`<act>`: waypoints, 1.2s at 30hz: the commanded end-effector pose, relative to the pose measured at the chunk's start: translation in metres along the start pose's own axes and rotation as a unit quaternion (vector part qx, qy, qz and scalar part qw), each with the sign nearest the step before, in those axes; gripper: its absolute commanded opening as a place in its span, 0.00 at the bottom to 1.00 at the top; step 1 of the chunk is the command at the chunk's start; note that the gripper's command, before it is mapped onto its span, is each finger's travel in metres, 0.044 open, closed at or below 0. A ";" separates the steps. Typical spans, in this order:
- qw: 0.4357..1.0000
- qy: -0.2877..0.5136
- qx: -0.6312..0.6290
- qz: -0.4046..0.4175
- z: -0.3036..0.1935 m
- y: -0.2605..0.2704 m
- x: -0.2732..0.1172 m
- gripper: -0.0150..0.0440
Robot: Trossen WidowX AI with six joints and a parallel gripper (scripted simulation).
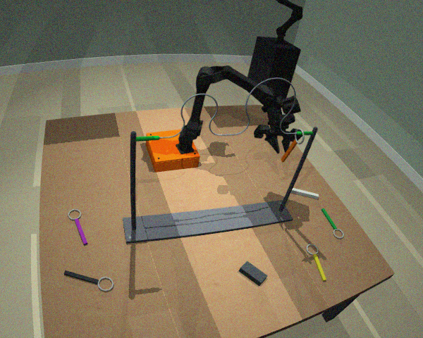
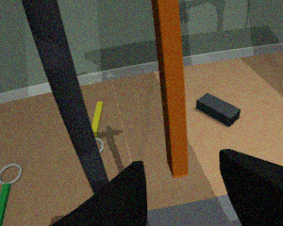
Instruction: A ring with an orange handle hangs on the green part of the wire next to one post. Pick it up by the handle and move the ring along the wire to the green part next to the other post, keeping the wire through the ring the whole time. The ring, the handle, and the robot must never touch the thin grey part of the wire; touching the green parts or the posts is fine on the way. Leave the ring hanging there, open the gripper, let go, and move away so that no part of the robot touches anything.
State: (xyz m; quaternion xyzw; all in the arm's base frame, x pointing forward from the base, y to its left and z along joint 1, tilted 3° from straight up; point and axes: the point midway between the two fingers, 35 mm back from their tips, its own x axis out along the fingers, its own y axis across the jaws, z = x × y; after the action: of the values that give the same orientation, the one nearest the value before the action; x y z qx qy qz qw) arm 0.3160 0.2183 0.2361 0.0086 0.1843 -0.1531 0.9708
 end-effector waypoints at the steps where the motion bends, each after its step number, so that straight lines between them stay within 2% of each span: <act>1: 1.000 -0.004 0.005 -0.003 0.003 -0.002 -0.004 0.53; 21: 1.000 -0.004 0.005 -0.003 0.003 -0.002 -0.004 0.53; 23: 1.000 0.001 0.003 -0.001 0.001 0.000 -0.012 0.61; 27: 1.000 -0.001 0.002 -0.001 0.002 -0.002 -0.051 0.79; 31: 1.000 -0.001 0.002 -0.001 0.002 -0.002 -0.053 0.97; 32: 1.000 -0.001 0.002 -0.001 0.002 -0.002 -0.053 1.00; 36: 1.000 -0.001 0.002 -0.001 0.002 -0.002 -0.053 1.00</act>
State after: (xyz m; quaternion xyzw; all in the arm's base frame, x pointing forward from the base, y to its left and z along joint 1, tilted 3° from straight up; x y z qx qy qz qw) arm 0.2708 0.2315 0.2544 0.0073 0.1866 -0.1527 0.9705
